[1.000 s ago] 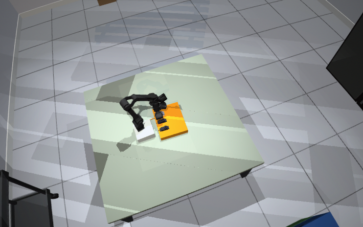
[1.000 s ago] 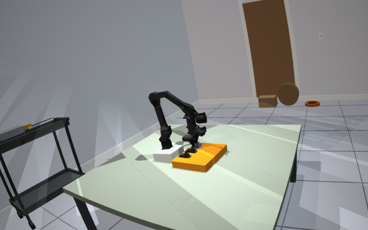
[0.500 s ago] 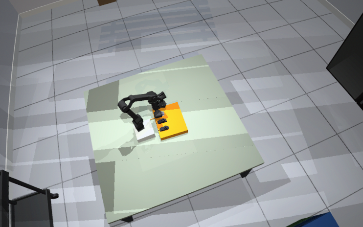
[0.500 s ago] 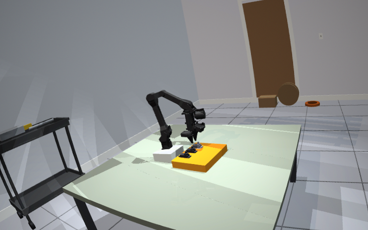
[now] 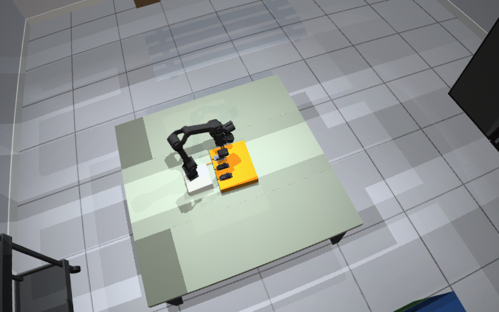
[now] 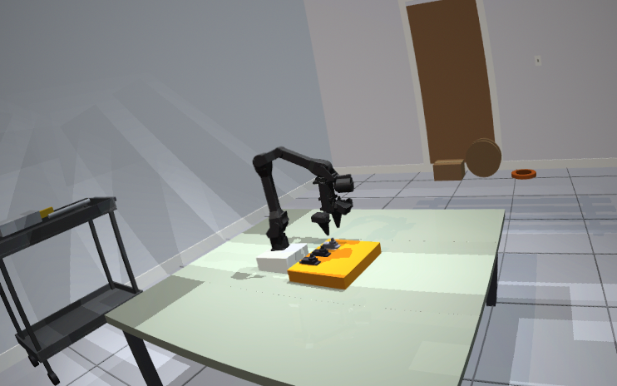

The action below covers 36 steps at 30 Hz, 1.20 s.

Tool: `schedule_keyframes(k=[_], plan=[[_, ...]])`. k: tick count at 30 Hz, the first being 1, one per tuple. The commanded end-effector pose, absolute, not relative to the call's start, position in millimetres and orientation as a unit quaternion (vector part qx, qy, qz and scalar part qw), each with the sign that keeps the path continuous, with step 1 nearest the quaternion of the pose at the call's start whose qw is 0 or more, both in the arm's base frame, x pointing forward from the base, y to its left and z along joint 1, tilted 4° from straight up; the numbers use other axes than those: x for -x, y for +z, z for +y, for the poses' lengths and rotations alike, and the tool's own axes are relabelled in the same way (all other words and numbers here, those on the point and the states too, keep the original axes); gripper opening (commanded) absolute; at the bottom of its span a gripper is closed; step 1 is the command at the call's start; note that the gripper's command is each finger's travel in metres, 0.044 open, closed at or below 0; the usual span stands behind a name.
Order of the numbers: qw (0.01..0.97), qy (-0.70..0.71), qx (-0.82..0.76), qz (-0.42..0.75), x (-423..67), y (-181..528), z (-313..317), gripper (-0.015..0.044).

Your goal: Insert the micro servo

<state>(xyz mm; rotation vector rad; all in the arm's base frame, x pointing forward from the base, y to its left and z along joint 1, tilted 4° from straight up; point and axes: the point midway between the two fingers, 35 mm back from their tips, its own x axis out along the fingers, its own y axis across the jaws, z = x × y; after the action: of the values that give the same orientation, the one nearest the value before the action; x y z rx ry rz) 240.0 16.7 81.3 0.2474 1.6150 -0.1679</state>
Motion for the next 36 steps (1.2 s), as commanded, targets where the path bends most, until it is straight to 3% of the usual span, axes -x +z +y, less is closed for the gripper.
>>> schedule_keyframes(k=[1, 7, 19, 36], plan=[[0.687, -0.075, -0.109, 0.714, -279.3, 103.2, 5.2, 0.0440], [0.688, -0.074, -0.107, 0.714, -309.6, 118.4, -6.9, 0.0440], [0.687, -0.075, -0.111, 0.715, -301.1, 164.4, -7.0, 0.0440], [0.687, -0.075, -0.111, 0.715, -301.1, 164.4, -7.0, 0.0440]])
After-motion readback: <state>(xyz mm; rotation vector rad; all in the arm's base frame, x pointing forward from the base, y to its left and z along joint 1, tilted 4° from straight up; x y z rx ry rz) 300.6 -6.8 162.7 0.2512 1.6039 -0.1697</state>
